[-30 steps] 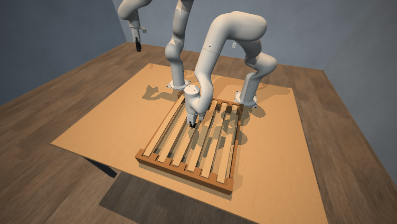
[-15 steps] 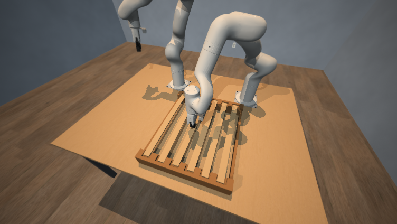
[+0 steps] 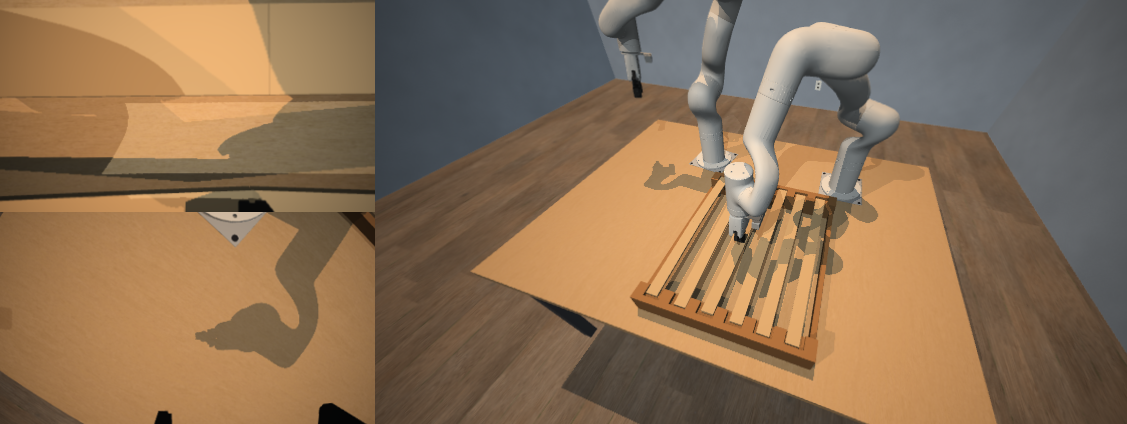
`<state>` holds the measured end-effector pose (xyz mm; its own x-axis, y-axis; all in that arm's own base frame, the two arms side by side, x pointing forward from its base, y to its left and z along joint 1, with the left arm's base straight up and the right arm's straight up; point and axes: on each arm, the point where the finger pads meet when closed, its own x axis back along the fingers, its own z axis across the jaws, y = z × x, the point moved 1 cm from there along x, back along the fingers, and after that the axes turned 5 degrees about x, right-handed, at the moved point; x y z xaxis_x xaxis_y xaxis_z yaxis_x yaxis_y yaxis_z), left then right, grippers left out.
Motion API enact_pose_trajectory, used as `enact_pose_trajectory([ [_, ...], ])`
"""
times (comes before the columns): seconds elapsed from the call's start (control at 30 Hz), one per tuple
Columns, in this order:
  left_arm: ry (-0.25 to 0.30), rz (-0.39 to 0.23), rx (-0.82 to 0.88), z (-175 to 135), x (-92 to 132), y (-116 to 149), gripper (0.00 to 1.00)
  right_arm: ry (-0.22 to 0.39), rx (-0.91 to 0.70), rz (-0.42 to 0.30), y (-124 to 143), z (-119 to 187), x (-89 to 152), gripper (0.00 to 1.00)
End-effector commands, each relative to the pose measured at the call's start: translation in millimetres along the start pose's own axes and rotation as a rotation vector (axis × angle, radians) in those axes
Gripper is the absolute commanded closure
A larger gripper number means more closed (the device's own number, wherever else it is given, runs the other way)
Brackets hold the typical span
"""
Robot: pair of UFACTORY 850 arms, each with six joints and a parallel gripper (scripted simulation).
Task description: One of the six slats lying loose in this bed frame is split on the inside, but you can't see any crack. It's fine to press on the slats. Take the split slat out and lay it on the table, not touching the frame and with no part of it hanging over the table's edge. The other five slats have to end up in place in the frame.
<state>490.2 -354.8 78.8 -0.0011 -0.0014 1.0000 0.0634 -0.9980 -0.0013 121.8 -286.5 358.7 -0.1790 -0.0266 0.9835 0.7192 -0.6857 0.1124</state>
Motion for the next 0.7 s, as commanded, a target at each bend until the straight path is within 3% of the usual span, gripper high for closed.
enact_pose_trajectory([
  [0.0,0.002,-0.001,0.0,0.7,0.6,0.4,1.0,-0.001,0.0,-0.001,0.6,-0.2,0.7,0.0],
  [0.67,0.001,-0.001,0.0,0.0,-1.4,0.3,1.0,-0.001,0.0,-0.001,0.6,-0.2,0.7,0.0],
])
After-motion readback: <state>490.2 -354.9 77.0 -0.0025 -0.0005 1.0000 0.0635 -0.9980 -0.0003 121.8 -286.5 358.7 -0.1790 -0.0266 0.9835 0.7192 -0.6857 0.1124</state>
